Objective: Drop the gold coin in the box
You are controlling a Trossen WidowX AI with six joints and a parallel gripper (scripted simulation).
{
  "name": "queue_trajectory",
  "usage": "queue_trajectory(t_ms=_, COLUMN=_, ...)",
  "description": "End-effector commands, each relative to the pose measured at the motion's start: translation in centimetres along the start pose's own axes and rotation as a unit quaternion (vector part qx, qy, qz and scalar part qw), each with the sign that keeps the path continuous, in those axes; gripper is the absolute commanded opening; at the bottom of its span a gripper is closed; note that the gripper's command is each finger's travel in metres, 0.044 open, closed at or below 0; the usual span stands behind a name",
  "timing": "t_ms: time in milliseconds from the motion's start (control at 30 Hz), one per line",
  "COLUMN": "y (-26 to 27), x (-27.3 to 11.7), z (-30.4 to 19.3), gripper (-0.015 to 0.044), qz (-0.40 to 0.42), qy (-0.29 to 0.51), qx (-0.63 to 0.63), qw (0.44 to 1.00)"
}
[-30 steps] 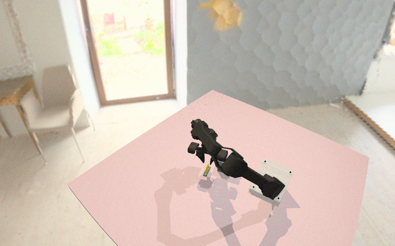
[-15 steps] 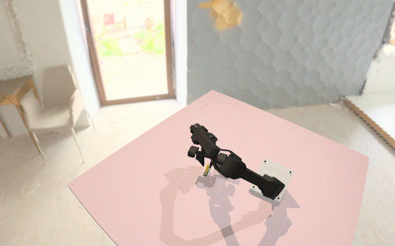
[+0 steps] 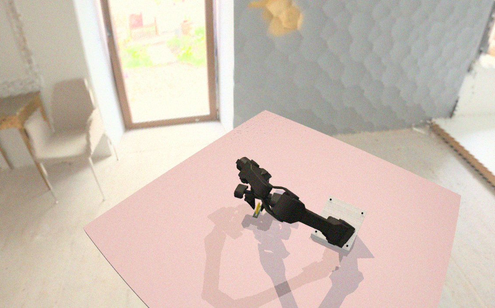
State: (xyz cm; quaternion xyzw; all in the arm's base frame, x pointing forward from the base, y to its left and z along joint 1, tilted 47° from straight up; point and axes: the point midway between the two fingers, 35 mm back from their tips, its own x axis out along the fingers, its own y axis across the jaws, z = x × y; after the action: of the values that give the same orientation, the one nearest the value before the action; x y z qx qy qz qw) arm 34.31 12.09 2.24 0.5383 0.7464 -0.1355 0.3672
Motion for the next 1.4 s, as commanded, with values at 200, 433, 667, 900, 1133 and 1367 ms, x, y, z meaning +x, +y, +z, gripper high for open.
queue_trajectory(t_ms=200, y=0.0, x=0.2, z=-0.1, gripper=0.0, qz=0.001, qy=0.003, qx=0.0, qw=1.0)
queue_trajectory(t_ms=433, y=0.0, x=0.1, z=0.0, gripper=0.0, qz=0.003, qy=0.001, qx=-0.001, qw=1.0)
queue_trajectory(t_ms=667, y=-0.1, x=-1.2, z=0.6, gripper=0.0, qz=0.007, qy=-0.009, qx=-0.008, qw=1.0)
queue_trajectory(t_ms=900, y=0.0, x=-2.8, z=0.6, gripper=0.0, qz=0.006, qy=-0.008, qx=-0.006, qw=1.0)
queue_trajectory(t_ms=1133, y=0.2, x=-4.6, z=0.6, gripper=0.0, qz=0.004, qy=-0.007, qx=-0.005, qw=1.0)
queue_trajectory(t_ms=1367, y=0.2, x=-6.4, z=0.4, gripper=0.0, qz=0.003, qy=-0.005, qx=-0.003, qw=1.0)
